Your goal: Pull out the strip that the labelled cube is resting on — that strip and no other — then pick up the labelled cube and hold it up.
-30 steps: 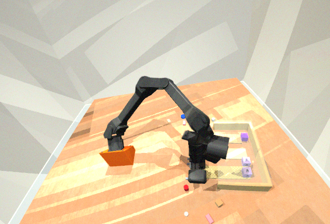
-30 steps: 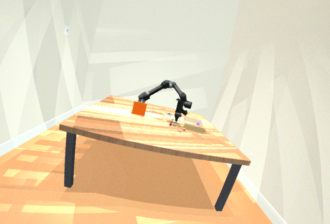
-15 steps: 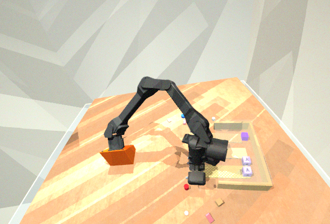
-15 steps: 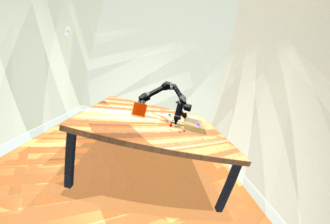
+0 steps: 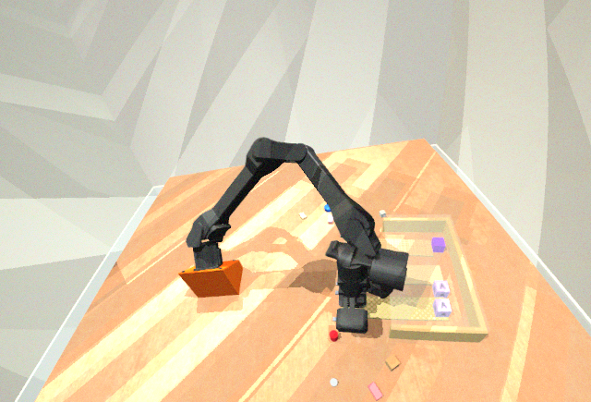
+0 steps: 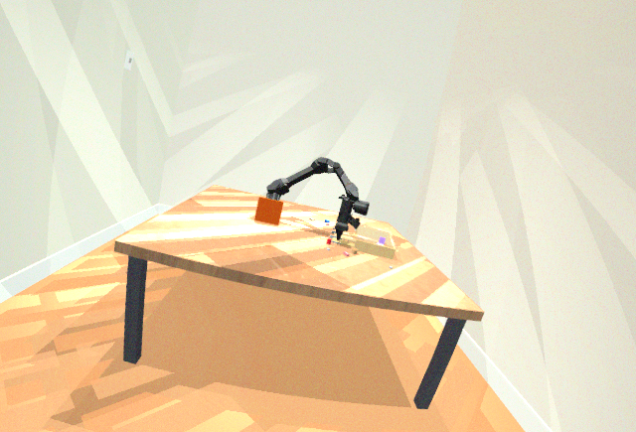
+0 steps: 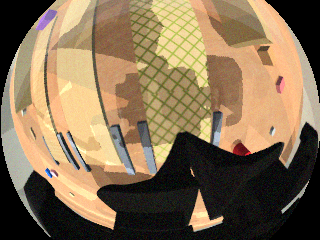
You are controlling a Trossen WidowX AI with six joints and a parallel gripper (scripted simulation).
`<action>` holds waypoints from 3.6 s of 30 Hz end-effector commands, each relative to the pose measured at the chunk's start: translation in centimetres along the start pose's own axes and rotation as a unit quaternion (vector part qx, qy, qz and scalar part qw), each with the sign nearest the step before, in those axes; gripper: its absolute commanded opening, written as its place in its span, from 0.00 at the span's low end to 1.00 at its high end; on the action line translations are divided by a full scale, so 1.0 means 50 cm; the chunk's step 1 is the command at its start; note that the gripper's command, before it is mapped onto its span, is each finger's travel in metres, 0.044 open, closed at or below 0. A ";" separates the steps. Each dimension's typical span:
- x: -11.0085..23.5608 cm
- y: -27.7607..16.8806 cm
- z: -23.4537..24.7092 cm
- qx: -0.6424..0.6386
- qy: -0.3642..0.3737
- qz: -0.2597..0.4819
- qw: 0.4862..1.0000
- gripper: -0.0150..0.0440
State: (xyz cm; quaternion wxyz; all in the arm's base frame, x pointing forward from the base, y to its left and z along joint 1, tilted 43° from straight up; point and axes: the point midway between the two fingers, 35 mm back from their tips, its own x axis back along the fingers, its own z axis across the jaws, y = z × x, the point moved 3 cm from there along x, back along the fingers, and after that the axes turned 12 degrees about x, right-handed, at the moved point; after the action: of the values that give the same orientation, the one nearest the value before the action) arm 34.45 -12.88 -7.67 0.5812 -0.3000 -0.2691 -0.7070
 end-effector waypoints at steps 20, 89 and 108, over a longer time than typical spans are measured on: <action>-0.005 -0.001 -0.001 -0.003 0.002 0.001 1.000 0.25; -0.015 0.007 -0.002 -0.003 0.002 0.001 1.000 0.25; -0.017 -0.028 0.006 -0.003 0.002 0.001 1.000 0.25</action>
State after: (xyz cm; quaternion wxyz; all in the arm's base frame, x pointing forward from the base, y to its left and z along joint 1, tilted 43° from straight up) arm 33.91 -12.58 -7.94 0.5741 -0.2997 -0.2685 -0.7131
